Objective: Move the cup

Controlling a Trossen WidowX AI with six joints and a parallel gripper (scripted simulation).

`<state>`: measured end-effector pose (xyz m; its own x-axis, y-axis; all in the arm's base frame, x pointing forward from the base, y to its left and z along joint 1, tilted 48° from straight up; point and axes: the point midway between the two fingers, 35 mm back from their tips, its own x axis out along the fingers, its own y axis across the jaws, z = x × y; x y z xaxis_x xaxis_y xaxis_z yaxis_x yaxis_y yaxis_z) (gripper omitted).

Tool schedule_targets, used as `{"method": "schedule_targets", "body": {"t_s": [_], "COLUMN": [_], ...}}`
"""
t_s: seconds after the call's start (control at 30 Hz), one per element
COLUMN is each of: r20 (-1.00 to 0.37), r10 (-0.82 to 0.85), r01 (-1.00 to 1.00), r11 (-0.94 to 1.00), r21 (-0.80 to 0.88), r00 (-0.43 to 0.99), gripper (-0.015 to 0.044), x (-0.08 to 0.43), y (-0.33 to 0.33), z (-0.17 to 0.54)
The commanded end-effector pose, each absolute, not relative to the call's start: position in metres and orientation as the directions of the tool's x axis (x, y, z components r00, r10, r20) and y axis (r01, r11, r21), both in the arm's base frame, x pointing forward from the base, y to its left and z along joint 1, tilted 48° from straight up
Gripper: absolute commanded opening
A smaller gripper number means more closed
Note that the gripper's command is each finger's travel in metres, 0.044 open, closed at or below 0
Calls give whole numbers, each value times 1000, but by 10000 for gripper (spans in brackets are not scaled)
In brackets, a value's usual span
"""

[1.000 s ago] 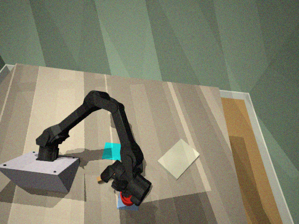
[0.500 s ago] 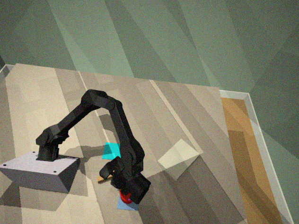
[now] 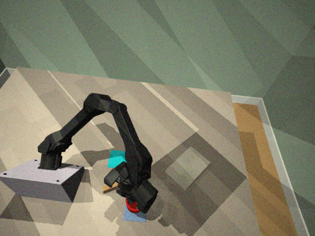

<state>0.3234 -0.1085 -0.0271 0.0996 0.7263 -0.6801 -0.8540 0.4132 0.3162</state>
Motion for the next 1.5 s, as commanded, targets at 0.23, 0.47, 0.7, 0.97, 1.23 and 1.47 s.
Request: {"method": "schedule_targets", "body": {"t_s": [0.23,0.47,0.7,0.97,1.23,1.47], "r20": [-680,-681,-681,-681,-681,-681], "r10": [726,726,726,726,726,727], "r01": [-853,-854,-855,-856,-856,-856], "r11": [415,412,410,409,408,408], "r21": [317,316,316,316,316,317], "r00": [100,98,97,96,95,94], "gripper": [0,0,0,0,0,0], "x": [323,319,313,306,300,294], "y": [-108,-101,-93,-83,-74,-65], "z": [-27,-19,-10,0,11,20]}}
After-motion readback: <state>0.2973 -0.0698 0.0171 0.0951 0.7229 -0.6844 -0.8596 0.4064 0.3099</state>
